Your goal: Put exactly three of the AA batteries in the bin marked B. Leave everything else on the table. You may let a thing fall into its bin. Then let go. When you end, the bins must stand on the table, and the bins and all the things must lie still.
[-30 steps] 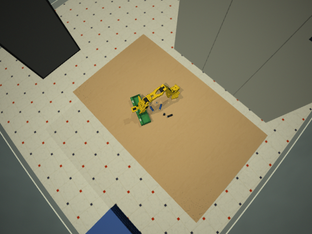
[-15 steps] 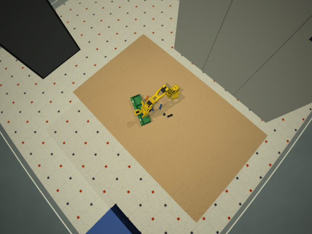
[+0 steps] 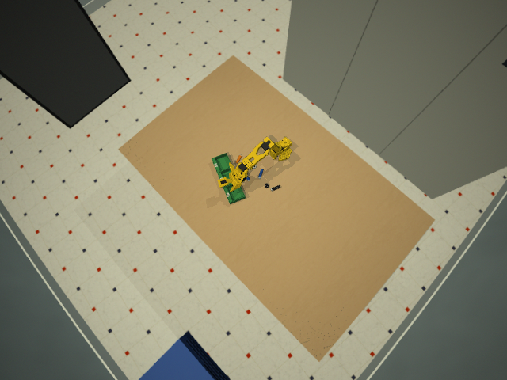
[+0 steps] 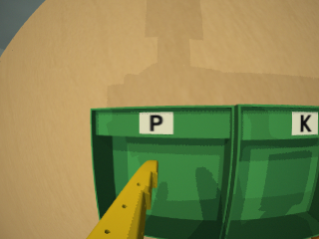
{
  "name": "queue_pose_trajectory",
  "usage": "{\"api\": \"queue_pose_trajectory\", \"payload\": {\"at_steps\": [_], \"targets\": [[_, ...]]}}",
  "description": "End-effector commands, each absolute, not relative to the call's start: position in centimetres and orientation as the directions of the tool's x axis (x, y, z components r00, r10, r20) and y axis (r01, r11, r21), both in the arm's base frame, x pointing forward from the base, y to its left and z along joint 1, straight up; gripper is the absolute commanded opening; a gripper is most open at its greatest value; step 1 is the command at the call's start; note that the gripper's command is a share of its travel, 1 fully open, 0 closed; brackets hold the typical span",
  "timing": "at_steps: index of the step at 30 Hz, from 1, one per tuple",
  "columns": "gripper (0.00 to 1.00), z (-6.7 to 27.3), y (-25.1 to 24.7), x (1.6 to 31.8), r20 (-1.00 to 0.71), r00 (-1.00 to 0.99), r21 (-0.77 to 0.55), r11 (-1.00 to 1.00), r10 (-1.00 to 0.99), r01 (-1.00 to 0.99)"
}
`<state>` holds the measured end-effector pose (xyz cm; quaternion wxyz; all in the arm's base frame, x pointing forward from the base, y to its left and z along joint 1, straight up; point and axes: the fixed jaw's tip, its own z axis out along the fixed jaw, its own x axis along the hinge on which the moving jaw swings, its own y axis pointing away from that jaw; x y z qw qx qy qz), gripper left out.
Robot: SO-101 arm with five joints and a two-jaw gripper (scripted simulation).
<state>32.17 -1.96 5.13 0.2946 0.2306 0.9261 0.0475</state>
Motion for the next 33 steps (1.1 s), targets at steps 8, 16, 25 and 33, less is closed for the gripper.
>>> {"api": "queue_pose_trajectory", "payload": {"at_steps": [8, 16, 25, 33], "targets": [[1.0, 7.08, -1.73, 32.51, -0.582, -0.674, 0.256, 0.89, 0.454, 0.378], [1.0, 7.08, -1.73, 32.51, -0.582, -0.674, 0.256, 0.89, 0.454, 0.378], [1.0, 7.08, -1.73, 32.51, -0.582, -0.674, 0.256, 0.89, 0.454, 0.378], [1.0, 7.08, -1.73, 32.51, -0.582, -0.674, 0.256, 0.89, 0.454, 0.378]]}}
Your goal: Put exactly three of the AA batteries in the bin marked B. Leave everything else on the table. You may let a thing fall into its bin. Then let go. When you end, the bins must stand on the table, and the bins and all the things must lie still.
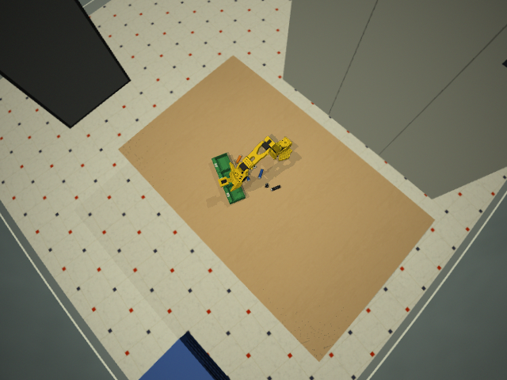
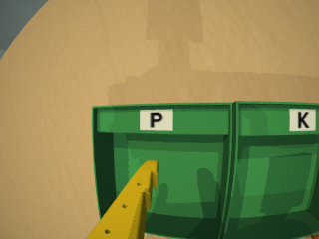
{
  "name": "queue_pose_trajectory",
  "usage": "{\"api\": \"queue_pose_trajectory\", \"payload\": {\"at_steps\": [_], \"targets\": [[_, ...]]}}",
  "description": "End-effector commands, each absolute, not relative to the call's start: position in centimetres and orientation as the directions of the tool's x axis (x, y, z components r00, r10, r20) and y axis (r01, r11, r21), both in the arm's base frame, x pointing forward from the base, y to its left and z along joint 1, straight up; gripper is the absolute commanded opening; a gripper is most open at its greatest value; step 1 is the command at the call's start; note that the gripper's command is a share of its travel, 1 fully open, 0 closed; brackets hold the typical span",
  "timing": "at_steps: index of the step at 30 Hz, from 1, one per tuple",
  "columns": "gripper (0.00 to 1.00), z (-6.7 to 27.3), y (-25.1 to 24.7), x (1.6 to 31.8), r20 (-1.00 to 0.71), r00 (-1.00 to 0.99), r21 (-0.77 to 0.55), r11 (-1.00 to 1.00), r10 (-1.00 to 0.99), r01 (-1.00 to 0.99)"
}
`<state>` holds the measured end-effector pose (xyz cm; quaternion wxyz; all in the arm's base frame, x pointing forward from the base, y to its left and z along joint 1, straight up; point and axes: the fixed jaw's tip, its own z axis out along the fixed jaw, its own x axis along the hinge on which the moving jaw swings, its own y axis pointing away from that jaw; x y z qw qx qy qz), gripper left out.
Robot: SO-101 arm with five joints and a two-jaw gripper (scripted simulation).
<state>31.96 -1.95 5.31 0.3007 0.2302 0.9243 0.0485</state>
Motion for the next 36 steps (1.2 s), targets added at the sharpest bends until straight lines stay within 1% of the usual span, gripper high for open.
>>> {"api": "queue_pose_trajectory", "payload": {"at_steps": [1, 24, 28, 36], "targets": [[1.0, 7.1, -1.7, 32.5, -0.582, -0.674, 0.256, 0.89, 0.454, 0.378], [1.0, 7.2, -1.7, 32.5, -0.585, -0.672, 0.257, 0.89, 0.454, 0.377], [1.0, 7.9, -1.7, 32.6, -0.601, -0.658, 0.264, 0.89, 0.453, 0.371], [1.0, 10.3, -1.8, 32.9, -0.656, -0.606, 0.289, 0.892, 0.449, 0.349]]}}
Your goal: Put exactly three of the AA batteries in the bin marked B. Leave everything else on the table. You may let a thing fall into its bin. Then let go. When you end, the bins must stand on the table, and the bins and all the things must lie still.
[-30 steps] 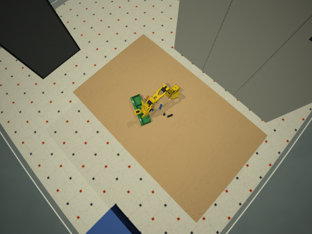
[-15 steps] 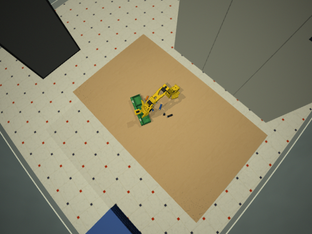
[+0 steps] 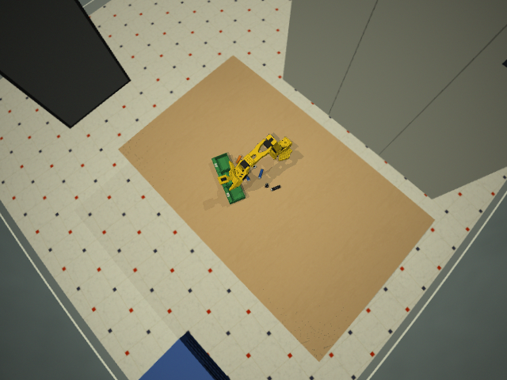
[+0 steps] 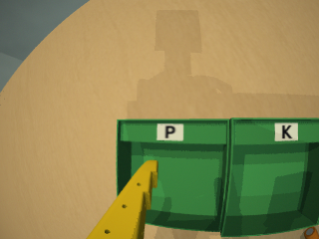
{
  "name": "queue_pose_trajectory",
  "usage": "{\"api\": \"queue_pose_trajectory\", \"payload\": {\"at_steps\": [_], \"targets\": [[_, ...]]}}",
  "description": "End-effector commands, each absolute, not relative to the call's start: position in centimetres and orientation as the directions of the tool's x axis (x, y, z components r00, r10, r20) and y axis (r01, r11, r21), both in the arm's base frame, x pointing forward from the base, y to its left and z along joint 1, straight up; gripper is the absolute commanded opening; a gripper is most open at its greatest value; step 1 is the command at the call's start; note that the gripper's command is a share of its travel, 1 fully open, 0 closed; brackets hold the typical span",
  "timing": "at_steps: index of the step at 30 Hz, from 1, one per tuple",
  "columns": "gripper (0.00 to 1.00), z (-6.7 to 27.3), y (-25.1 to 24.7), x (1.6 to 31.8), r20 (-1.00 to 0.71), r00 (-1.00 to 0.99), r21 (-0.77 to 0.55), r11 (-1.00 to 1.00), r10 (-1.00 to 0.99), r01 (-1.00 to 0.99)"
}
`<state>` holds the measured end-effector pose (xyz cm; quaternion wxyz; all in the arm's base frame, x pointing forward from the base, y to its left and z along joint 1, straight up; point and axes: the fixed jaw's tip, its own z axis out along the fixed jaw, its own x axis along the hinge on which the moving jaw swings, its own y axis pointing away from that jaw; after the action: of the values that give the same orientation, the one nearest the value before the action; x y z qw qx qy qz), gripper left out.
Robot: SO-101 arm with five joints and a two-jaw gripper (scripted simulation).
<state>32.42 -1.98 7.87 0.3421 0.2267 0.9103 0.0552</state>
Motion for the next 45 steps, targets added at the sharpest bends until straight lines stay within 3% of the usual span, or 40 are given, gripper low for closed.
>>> {"api": "queue_pose_trajectory", "payload": {"at_steps": [1, 11, 26, 35, 45], "targets": [[1.0, 10.3, -1.8, 32.9, -0.656, -0.606, 0.289, 0.892, 0.449, 0.349], [1.0, 13.4, -1.8, 32.9, -0.718, -0.536, 0.316, 0.894, 0.444, 0.318], [0.97, 13.2, -1.4, 32.3, -0.712, -0.57, 0.285, 0.91, 0.411, 0.3], [0.84, 11.5, -0.3, 29.7, -0.648, -0.711, 0.166, 0.962, 0.273, 0.218], [0.53, 8.3, 1.7, 22.6, -0.389, -0.917, -0.021, 0.995, -0.094, -0.093]]}}
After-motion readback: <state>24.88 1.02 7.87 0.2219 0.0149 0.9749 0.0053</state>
